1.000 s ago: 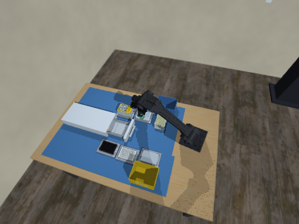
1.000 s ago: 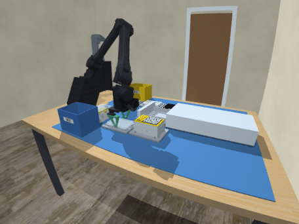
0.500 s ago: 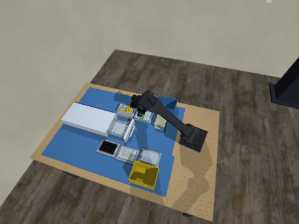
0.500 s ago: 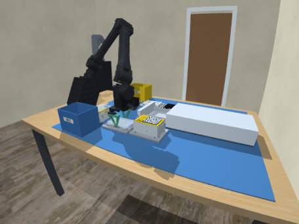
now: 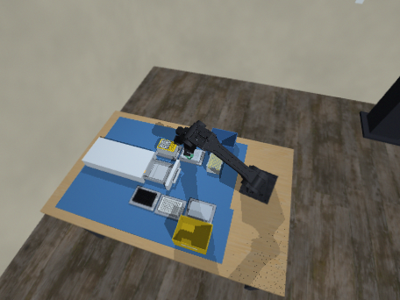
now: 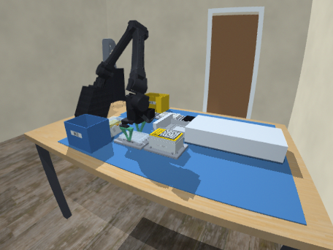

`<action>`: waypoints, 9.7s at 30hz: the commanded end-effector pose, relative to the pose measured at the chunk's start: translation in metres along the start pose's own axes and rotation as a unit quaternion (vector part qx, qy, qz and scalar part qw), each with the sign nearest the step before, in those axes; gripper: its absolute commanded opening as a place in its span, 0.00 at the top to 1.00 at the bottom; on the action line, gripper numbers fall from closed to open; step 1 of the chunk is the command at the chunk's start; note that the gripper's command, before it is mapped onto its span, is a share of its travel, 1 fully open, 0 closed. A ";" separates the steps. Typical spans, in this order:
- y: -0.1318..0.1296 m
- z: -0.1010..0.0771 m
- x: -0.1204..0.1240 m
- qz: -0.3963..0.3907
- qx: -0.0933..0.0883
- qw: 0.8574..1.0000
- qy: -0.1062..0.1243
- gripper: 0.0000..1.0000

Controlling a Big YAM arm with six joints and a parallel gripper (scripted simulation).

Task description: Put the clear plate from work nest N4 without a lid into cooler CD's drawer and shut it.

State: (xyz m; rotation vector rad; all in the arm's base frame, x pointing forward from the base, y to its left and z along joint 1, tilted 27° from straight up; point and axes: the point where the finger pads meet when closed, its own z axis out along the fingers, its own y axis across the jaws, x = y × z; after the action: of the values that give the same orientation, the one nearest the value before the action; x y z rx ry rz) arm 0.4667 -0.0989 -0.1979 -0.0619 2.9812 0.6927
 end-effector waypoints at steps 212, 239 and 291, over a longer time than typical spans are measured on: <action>0.146 -0.132 -0.129 -0.701 0.010 0.713 -0.010 1.00; 0.197 -0.133 -0.166 -0.702 0.010 0.712 -0.011 1.00; 0.191 -0.113 -0.157 -0.695 0.003 0.719 -0.005 1.00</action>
State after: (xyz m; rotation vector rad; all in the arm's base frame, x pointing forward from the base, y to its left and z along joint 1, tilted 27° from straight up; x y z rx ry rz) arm 0.5963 0.0245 0.0019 -1.9534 1.9257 0.3855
